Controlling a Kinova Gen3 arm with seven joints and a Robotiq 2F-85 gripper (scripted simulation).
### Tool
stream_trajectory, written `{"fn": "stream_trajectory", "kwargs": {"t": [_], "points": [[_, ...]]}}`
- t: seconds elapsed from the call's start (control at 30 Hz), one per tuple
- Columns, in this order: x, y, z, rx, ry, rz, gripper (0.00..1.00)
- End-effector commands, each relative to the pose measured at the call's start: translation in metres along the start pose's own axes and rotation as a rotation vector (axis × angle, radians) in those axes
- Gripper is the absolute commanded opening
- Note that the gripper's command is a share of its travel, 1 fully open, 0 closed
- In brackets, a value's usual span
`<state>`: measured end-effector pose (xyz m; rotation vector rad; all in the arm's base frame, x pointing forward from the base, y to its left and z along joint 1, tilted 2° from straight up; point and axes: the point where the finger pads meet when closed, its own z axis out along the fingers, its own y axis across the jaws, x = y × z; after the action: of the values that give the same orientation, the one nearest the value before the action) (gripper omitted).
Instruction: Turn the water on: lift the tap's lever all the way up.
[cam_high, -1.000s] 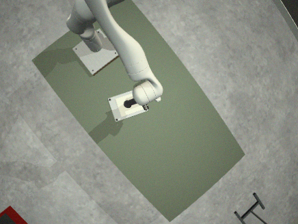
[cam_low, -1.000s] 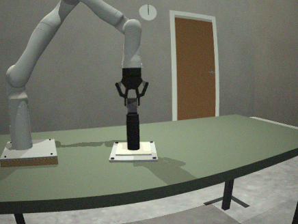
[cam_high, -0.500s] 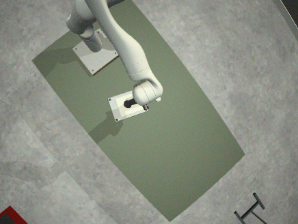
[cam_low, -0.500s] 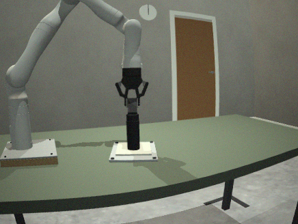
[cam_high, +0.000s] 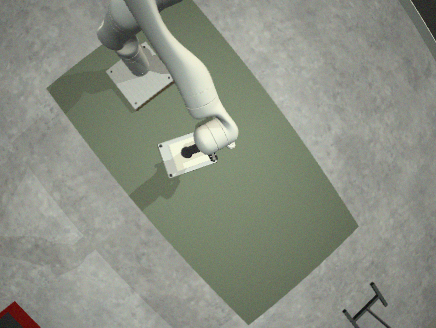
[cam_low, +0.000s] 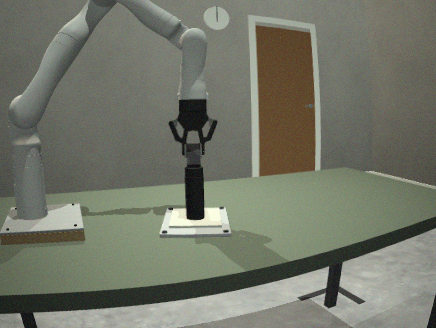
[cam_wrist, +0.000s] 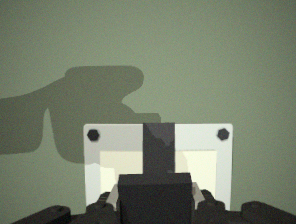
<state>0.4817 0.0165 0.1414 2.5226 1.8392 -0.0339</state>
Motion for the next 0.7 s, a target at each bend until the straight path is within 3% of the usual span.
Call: {"fn": "stream_trajectory", "kwargs": {"t": [0.0,0.67], "points": [[-0.0035,0.0009,-0.0063,-0.005,0.001,0.004,0.10],[-0.0049,0.0009,-0.0083,-0.005,0.001,0.004,0.10]]}}
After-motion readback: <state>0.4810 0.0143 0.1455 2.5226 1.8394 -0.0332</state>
